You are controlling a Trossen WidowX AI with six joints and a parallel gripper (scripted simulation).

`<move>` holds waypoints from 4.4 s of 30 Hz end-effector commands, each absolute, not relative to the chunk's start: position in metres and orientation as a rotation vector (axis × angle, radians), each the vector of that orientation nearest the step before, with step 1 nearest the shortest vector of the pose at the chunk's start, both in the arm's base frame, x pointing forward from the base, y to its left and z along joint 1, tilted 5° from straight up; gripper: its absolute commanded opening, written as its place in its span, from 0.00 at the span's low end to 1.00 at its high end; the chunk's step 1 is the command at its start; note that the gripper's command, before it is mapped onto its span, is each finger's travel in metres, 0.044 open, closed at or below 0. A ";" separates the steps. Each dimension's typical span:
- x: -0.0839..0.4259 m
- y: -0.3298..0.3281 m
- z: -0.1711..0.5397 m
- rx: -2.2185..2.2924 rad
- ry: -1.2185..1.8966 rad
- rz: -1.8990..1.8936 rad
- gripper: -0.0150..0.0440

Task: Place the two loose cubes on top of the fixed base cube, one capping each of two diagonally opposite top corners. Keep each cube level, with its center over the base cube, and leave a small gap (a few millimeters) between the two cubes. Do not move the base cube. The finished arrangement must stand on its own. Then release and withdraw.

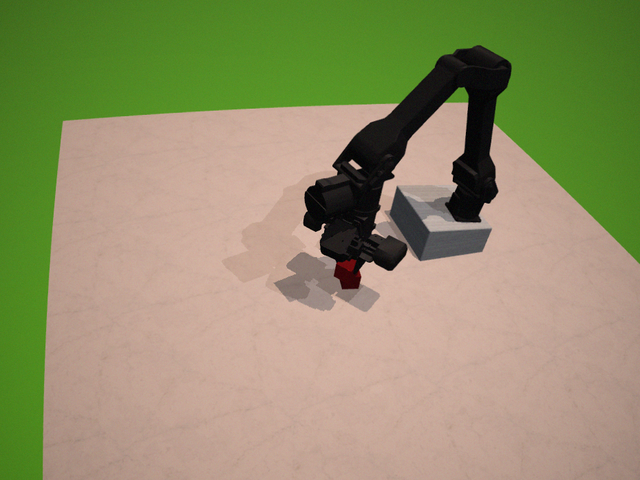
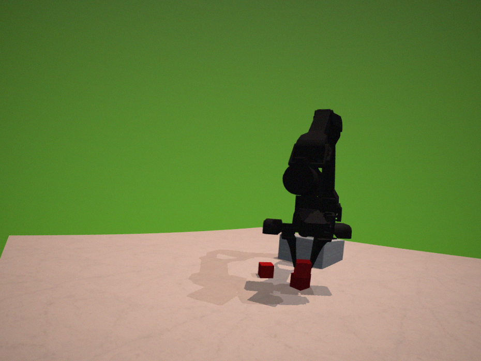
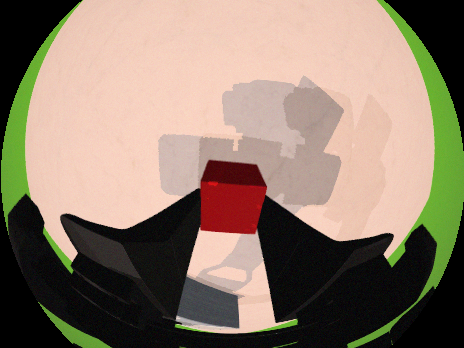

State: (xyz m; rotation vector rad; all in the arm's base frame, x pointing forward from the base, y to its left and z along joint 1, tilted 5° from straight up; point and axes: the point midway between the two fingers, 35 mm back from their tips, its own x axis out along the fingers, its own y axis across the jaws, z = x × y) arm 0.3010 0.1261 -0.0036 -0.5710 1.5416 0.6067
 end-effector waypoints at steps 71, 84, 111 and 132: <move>0.299 0.011 0.069 -0.757 1.484 0.793 0.70; 0.296 0.010 0.007 -0.757 1.484 0.793 0.70; 0.293 0.010 -0.037 -0.757 1.484 0.794 0.70; 0.305 0.008 -0.028 -0.793 1.439 0.761 0.43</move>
